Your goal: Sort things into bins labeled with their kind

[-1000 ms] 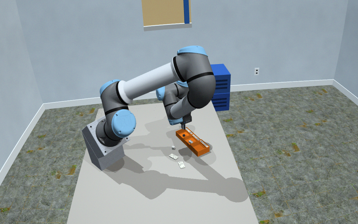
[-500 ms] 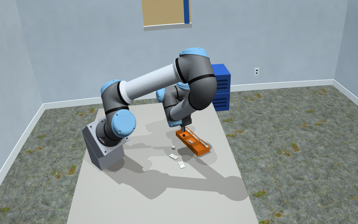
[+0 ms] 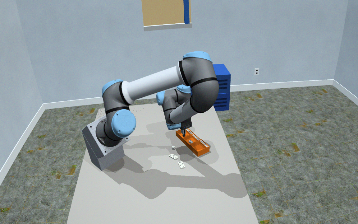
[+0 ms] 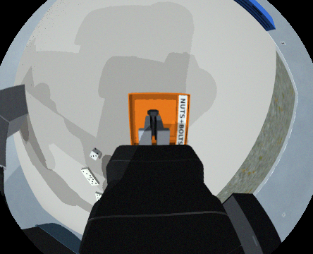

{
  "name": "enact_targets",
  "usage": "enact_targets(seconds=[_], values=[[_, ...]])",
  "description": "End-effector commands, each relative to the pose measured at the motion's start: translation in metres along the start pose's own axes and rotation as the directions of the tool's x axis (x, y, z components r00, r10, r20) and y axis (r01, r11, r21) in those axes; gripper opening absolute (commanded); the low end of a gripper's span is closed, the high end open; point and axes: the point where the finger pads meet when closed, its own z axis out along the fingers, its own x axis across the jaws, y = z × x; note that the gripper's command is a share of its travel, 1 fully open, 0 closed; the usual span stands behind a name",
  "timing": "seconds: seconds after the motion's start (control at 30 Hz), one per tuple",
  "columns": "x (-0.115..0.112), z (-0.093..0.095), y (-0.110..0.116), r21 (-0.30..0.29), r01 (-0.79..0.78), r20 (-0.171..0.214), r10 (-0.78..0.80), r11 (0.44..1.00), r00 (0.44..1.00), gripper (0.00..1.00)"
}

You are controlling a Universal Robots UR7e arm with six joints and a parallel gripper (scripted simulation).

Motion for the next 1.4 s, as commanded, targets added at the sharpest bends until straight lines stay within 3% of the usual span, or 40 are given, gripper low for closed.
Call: enact_targets(seconds=[0.0, 0.3, 0.33, 0.9, 1.37], values=[[0.002, 0.0, 0.001, 0.0, -0.001, -0.005, 0.001, 1.0, 1.0, 0.0], [0.002, 0.0, 0.001, 0.0, -0.001, -0.005, 0.001, 1.0, 1.0, 0.0], [0.002, 0.0, 0.001, 0.0, -0.001, -0.005, 0.001, 1.0, 1.0, 0.62], [0.002, 0.0, 0.001, 0.0, -0.001, -0.005, 0.001, 1.0, 1.0, 0.62], [0.001, -0.017, 0.001, 0.0, 0.001, -0.006, -0.001, 1.0, 1.0, 0.62]])
